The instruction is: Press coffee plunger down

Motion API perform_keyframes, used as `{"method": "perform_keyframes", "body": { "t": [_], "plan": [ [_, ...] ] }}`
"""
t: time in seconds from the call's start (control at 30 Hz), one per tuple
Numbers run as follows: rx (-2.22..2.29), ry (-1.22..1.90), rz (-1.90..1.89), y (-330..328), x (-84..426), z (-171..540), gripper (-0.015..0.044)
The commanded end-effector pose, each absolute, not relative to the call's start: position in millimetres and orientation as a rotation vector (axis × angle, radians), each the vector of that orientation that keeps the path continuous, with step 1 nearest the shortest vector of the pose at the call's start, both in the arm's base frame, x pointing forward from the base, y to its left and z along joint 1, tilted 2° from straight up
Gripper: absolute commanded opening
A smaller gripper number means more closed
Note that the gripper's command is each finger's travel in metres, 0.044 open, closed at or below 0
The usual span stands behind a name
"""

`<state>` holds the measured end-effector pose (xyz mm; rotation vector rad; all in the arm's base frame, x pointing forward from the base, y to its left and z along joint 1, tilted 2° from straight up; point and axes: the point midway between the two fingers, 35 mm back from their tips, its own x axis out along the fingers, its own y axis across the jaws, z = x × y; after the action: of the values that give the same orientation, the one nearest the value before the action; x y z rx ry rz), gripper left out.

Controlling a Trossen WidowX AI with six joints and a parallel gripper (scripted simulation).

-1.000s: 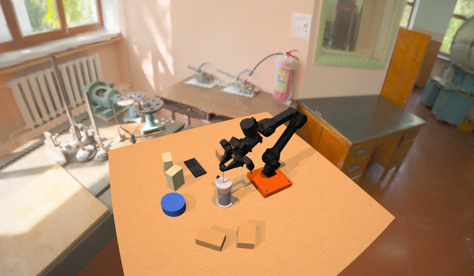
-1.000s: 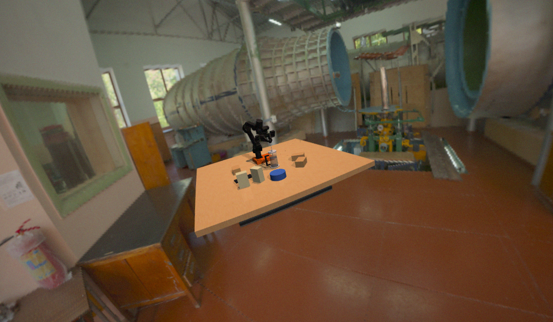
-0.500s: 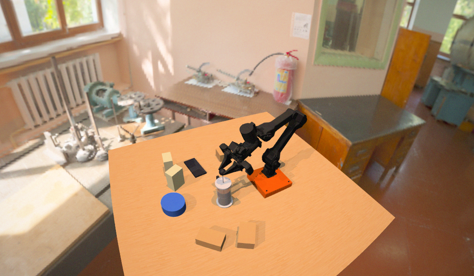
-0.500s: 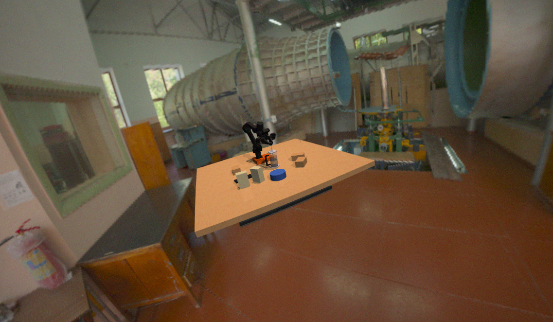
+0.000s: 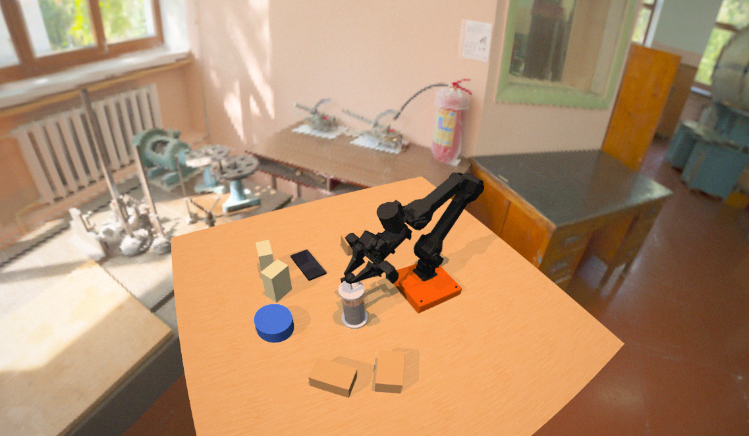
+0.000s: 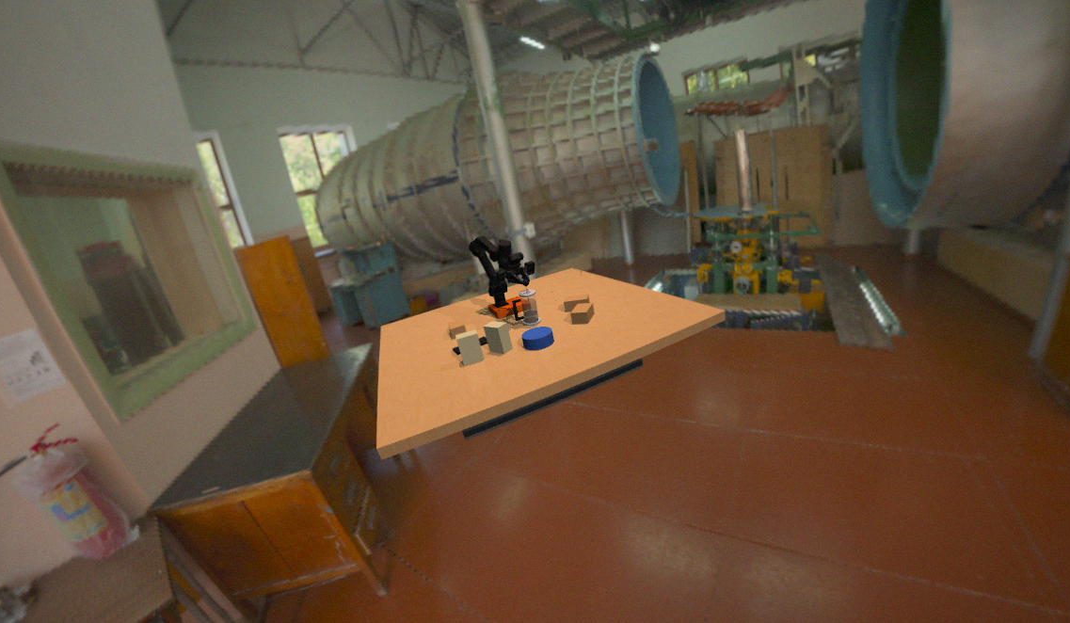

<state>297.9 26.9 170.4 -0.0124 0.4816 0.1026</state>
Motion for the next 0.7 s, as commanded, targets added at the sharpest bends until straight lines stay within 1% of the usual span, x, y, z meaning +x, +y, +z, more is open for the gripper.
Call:
{"method": "perform_keyframes", "body": {
  "t": [0.0, 0.67],
  "plan": [
    [-0.008, 0.535, 0.1, 27.0, 296.7, 151.1, 0.0126],
    [-0.008, 0.534, 0.1, 27.6, 301.1, 152.9, 0.0126]
  ]
}}
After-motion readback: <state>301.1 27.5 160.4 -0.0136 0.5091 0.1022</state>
